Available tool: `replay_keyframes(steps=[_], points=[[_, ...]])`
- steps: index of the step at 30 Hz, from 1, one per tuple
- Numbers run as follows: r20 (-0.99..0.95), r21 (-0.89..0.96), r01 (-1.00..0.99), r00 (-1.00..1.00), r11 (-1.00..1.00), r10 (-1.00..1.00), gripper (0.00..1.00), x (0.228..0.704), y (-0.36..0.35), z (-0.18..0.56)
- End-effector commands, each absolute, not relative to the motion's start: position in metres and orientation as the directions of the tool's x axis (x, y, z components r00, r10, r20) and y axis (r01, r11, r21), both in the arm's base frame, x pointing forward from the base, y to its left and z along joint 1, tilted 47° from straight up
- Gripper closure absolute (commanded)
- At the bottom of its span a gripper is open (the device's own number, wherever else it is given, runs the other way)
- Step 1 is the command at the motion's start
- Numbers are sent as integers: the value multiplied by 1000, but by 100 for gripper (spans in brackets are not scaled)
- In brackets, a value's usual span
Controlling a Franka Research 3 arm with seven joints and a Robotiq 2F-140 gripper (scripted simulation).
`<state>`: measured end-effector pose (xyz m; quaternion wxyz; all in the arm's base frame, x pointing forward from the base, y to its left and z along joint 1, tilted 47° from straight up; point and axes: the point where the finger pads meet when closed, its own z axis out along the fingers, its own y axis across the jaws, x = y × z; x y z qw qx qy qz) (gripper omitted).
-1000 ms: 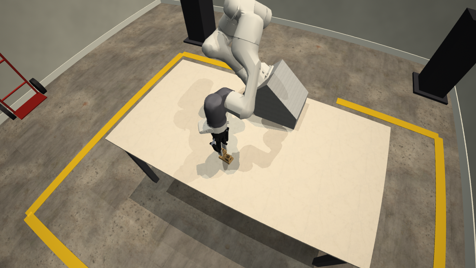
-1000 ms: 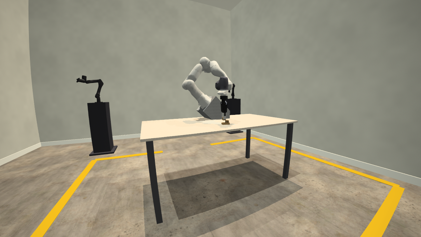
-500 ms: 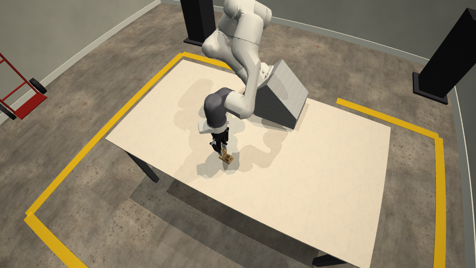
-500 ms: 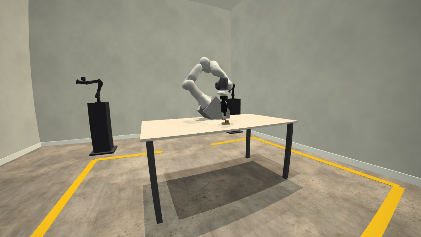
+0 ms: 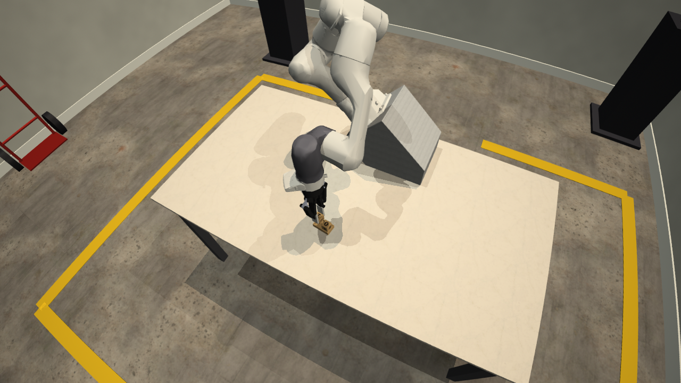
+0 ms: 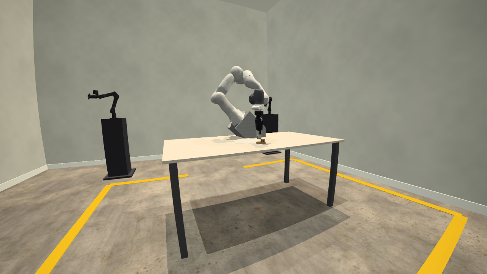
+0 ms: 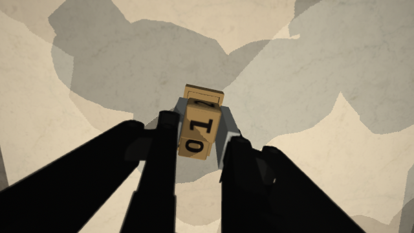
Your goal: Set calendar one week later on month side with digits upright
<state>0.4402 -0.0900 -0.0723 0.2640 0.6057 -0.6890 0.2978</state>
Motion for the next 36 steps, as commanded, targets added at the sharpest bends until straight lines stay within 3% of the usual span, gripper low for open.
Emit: replay_keyframes(steps=[1, 36], points=[[724, -89, -993, -121, 81, -679, 84, 442, -91, -74], [724, -89, -993, -121, 81, -679, 84, 442, -104, -86]])
